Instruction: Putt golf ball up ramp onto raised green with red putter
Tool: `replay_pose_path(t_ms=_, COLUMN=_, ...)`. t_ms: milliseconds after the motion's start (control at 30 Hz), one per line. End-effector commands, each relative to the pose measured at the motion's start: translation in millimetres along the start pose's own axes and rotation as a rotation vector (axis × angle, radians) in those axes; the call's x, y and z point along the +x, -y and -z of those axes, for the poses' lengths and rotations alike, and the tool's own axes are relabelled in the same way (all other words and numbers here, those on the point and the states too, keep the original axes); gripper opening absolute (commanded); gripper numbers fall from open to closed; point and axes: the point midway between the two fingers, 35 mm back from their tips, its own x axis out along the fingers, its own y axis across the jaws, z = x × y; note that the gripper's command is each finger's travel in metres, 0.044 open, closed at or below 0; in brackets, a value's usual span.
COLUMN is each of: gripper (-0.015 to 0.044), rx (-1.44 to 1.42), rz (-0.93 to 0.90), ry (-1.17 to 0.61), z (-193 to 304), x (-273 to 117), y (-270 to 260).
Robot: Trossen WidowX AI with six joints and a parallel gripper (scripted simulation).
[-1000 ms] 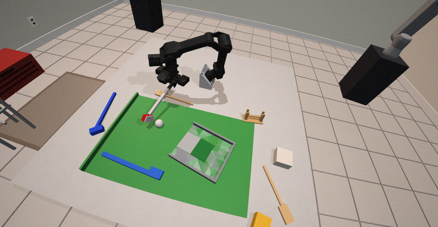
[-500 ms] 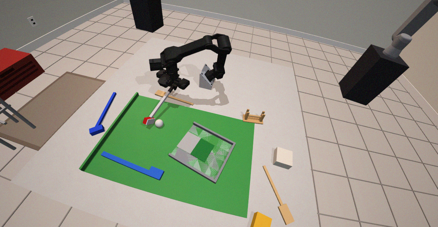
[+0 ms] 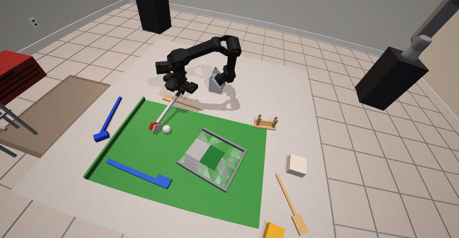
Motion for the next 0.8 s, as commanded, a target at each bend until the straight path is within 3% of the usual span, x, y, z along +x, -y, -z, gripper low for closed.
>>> replay_pose_path(t_ms=0, gripper=0.0000, rx=0.004, rz=0.006, ry=0.007, z=-1, x=-1, y=14)
replay_pose_path(t_ms=433, gripper=0.0000, rx=0.006, rz=-0.003, ry=0.008, z=1, x=1, y=20)
replay_pose_path(t_ms=767, gripper=0.0000, rx=0.007, rz=0.000, ry=0.009, z=-5, x=-1, y=-97)
